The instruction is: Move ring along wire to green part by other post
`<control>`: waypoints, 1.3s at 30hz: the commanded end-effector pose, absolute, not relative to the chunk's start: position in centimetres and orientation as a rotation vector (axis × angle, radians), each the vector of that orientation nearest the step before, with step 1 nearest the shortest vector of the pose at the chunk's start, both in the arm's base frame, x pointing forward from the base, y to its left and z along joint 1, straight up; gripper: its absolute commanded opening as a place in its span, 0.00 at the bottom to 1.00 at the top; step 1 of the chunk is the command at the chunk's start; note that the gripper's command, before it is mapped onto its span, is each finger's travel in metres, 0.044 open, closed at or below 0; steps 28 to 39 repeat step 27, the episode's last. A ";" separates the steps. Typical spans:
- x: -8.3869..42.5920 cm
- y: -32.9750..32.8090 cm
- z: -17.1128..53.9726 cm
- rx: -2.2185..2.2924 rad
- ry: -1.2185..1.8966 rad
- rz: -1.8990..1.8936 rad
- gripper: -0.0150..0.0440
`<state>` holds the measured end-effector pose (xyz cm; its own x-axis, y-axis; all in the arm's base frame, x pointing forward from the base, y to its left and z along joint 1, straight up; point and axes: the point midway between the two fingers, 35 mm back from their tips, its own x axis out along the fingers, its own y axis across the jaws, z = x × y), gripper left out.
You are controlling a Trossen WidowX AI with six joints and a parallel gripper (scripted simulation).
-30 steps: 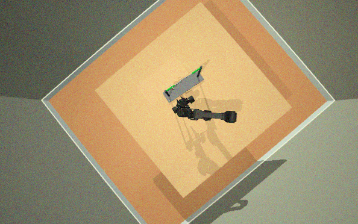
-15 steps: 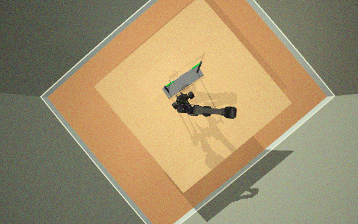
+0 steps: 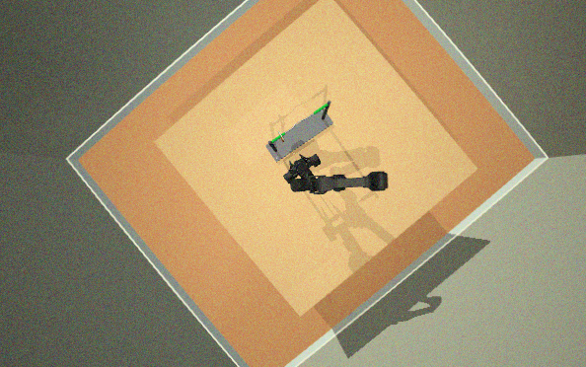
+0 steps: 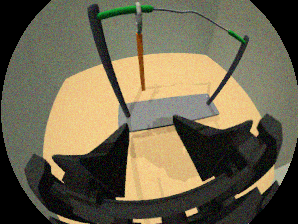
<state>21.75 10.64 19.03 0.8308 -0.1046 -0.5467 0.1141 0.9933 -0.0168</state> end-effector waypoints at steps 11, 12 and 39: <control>19.9 10.6 20.9 0.034 0.553 -0.107 1.00; 19.9 10.6 20.9 0.034 0.553 -0.107 1.00; 19.9 10.6 20.9 0.034 0.553 -0.107 1.00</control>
